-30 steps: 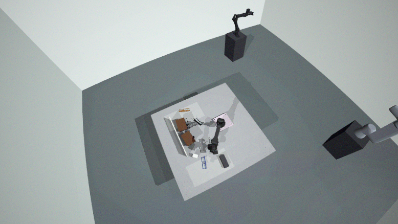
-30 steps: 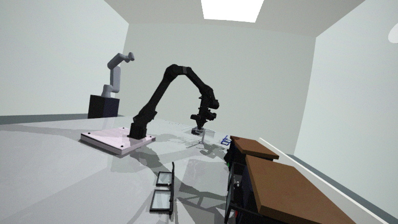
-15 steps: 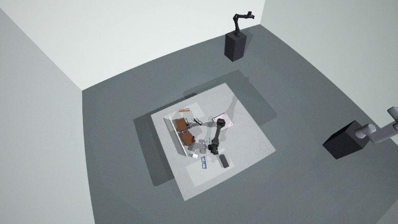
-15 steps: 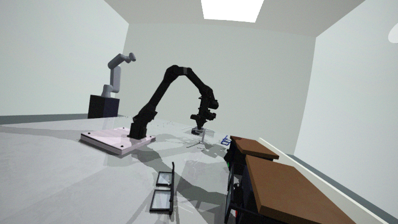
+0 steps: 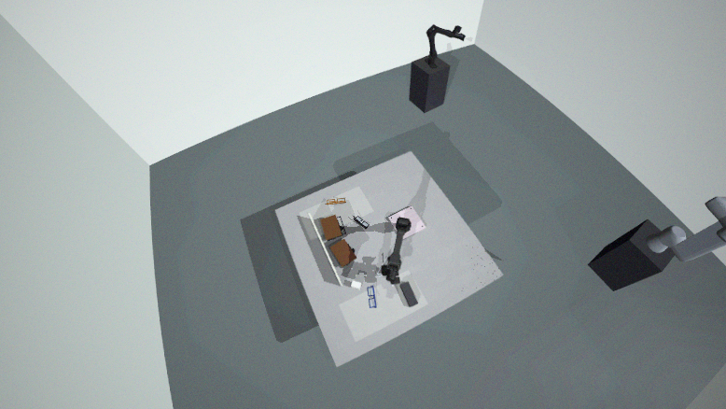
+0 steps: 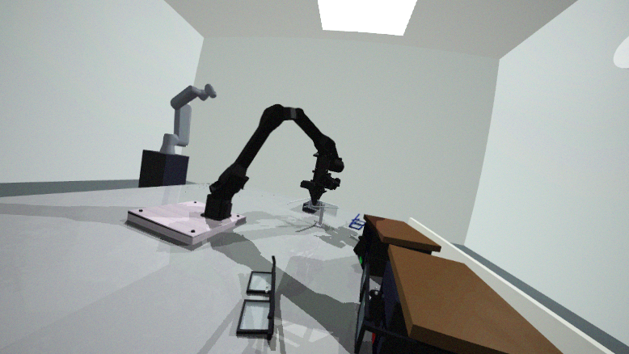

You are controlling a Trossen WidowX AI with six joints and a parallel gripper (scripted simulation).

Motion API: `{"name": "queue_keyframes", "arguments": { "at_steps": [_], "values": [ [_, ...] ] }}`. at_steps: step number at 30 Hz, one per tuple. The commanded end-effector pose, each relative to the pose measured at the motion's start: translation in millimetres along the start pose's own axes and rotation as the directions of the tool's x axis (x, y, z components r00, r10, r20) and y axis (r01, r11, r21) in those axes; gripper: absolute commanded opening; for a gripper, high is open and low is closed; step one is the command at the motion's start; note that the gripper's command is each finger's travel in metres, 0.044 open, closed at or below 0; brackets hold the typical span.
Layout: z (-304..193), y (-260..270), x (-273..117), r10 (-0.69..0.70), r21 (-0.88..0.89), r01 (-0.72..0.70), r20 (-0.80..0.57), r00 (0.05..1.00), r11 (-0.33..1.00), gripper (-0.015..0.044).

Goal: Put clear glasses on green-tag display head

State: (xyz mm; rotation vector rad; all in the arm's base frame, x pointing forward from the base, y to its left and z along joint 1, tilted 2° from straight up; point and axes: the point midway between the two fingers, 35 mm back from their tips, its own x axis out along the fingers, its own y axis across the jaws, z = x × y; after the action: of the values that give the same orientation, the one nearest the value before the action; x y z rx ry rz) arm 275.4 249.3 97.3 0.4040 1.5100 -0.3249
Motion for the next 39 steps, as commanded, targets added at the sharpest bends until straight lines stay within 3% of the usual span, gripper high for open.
{"name": "queue_keyframes", "arguments": {
  "at_steps": [1,39],
  "values": [
    [-4.1,5.0,-2.1,0.008,-0.001,-0.008,0.002,1.0,1.0,0.0],
    [-34.4,17.7,-2.3,0.009,-0.001,-0.009,-0.001,1.0,1.0,0.0]
  ]
}}
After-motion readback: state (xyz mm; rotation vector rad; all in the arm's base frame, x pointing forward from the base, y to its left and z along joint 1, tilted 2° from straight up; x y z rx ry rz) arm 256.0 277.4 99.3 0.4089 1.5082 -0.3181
